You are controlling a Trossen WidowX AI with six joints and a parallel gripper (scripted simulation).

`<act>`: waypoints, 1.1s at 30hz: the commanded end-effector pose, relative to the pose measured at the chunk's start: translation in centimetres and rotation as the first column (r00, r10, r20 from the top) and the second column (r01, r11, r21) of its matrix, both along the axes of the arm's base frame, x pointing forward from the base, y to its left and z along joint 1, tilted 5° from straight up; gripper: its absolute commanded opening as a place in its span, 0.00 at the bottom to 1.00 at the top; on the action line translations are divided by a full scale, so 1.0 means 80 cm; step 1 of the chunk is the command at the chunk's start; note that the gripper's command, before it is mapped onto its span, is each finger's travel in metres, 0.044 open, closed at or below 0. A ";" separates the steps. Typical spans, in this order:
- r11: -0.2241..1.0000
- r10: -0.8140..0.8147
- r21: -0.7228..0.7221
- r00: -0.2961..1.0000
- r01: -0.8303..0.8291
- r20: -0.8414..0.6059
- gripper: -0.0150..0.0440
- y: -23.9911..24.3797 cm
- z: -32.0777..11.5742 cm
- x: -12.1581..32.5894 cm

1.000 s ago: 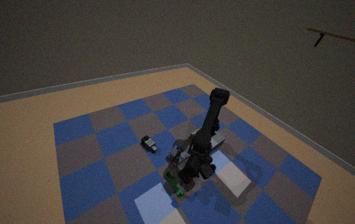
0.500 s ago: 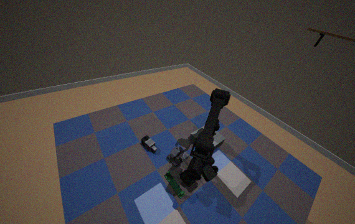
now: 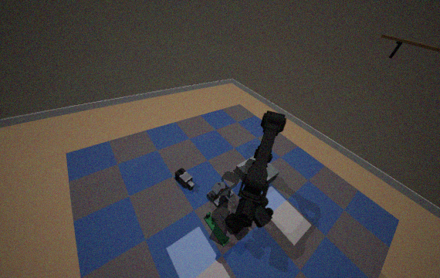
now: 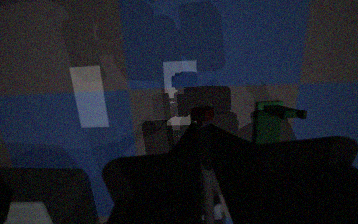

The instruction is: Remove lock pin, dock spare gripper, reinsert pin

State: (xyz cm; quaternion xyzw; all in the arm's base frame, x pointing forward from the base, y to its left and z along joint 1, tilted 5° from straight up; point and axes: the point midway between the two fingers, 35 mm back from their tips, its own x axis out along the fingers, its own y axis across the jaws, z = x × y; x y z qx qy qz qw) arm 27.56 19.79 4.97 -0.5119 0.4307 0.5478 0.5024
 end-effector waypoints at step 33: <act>1.000 -0.010 -0.009 1.000 0.010 -0.014 0.25 0.021 0.033 0.033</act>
